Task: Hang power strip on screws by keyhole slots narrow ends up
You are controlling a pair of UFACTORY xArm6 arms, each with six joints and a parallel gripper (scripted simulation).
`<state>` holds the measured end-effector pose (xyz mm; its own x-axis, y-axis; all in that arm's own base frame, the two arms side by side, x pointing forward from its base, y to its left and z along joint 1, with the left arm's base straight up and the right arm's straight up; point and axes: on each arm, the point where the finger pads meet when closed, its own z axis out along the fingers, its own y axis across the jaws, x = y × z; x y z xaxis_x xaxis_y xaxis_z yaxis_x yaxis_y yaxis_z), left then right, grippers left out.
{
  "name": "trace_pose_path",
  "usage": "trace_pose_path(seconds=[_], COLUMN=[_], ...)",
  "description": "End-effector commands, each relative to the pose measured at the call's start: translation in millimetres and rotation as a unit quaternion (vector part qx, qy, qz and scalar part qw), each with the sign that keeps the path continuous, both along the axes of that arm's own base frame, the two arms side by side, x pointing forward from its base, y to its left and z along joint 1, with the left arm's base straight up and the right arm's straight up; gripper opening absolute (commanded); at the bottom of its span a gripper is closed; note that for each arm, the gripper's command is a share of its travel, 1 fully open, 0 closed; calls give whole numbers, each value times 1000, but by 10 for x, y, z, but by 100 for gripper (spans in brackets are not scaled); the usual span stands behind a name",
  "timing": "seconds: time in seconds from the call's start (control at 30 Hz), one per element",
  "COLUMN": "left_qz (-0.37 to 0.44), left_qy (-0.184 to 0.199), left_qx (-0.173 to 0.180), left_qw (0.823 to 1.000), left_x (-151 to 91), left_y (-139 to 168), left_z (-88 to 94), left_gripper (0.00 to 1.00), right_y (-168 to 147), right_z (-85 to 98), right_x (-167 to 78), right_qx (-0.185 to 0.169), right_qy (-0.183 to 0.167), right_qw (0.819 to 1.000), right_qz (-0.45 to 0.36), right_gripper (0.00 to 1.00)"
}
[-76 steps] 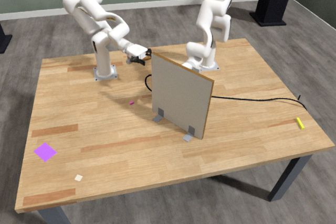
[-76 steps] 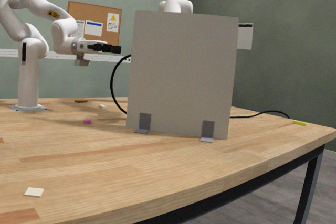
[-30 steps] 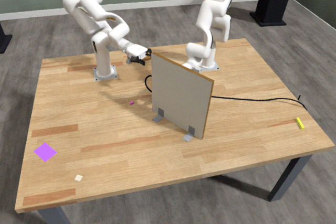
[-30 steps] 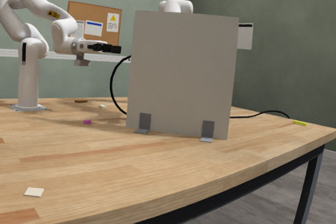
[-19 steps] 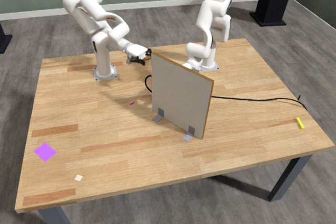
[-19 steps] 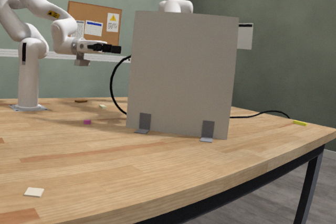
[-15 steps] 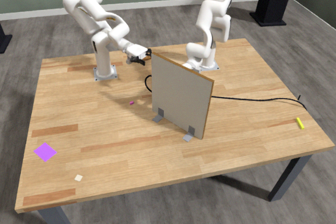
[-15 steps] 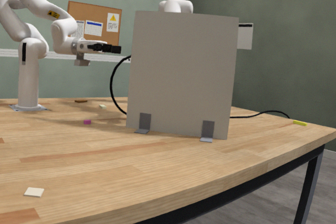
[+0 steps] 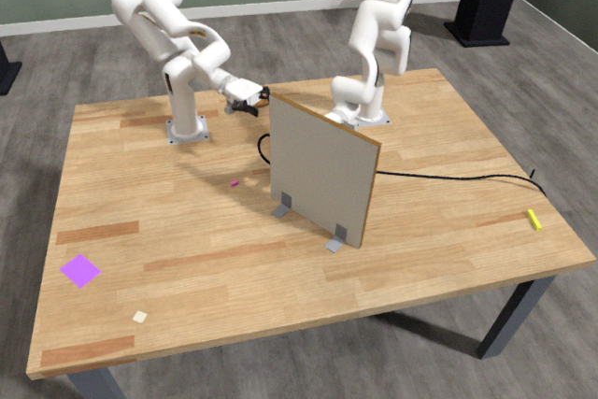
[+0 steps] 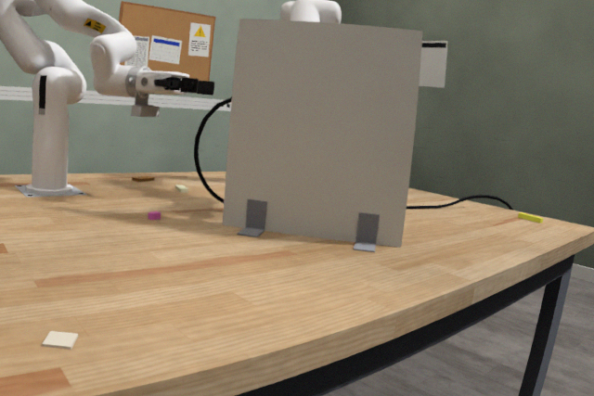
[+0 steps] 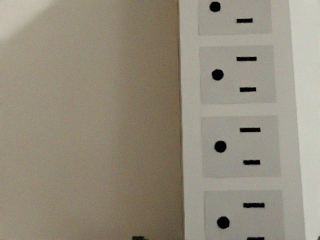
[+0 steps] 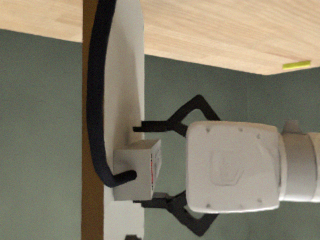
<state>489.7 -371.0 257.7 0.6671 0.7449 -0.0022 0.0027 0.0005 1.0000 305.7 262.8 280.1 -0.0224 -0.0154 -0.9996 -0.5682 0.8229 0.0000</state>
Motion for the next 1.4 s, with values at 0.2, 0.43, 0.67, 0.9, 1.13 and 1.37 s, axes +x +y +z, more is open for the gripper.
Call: trace_pose_path(seconds=[0.2,0.43,0.67,0.9,1.13,1.37], left_qz=[0,0,0,0,0,0], left_qy=[-2,-2,-2,-2,-3,-2], left_qx=[-1,-1,-1,-1,-2,-2], left_qw=[1000,1000,1000,1000,1000,1000], left_x=[5,5,5,5,-24,-81], left_y=[-4,-4,-4,-4,23,73], left_z=[23,23,23,23,31,27], left_gripper=[88,88,88,88,88,88], right_y=[3,3,3,3,3,3], right_z=[17,17,17,17,17,17], right_x=[5,5,5,5,5,5], right_qx=[1,1,1,1,1,1], right_qy=[-1,-1,-1,-1,-1,-1], right_qw=[1000,1000,1000,1000,1000,1000], right_qz=[0,0,0,0,0,0], right_gripper=[100,100,100,100,100,100])
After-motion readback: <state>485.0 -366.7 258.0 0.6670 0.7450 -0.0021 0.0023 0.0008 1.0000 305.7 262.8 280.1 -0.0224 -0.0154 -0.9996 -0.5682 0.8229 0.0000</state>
